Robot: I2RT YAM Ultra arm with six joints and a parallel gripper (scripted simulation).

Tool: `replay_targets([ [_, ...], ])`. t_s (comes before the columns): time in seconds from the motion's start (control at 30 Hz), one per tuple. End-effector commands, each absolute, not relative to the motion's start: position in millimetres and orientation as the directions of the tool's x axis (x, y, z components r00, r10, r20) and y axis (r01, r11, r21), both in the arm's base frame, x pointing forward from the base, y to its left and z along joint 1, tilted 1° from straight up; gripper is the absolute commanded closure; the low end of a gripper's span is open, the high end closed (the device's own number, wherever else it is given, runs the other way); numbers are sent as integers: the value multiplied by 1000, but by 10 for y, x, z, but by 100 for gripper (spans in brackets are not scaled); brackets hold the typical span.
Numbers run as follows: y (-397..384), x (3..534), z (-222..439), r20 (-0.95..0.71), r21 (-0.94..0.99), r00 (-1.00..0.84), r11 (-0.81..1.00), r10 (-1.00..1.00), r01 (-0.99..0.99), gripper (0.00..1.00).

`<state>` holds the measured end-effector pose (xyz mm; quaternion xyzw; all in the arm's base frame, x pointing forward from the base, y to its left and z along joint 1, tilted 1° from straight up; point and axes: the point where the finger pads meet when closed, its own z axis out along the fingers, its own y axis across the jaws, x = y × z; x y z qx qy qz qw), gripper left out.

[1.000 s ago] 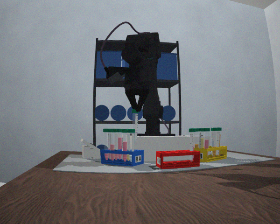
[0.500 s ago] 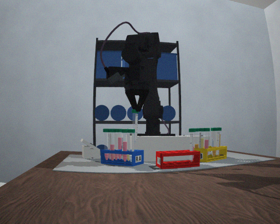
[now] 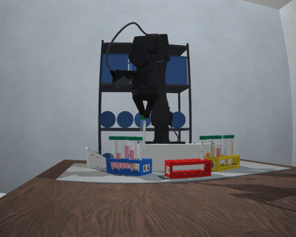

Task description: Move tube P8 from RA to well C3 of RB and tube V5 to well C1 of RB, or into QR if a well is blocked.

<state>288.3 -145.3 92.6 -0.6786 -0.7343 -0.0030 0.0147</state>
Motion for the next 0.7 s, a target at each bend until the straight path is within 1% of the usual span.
replay_targets([
  [0.0, -1478, 2959, 1030, 2, 11, -79, 79, 997, 997, 100],
  [0.13, -1475, 2999, 988, -2, 18, -83, 83, 997, 996, 100],
  [0.27, -1445, 2899, 885, 17, -13, -77, 77, 997, 997, 100],
  [0.5, -1470, 2971, 958, -1, 16, -80, 80, 997, 997, 100],
  [0.67, -1418, 2894, 861, 16, -11, -82, 82, 996, 997, 100],
])
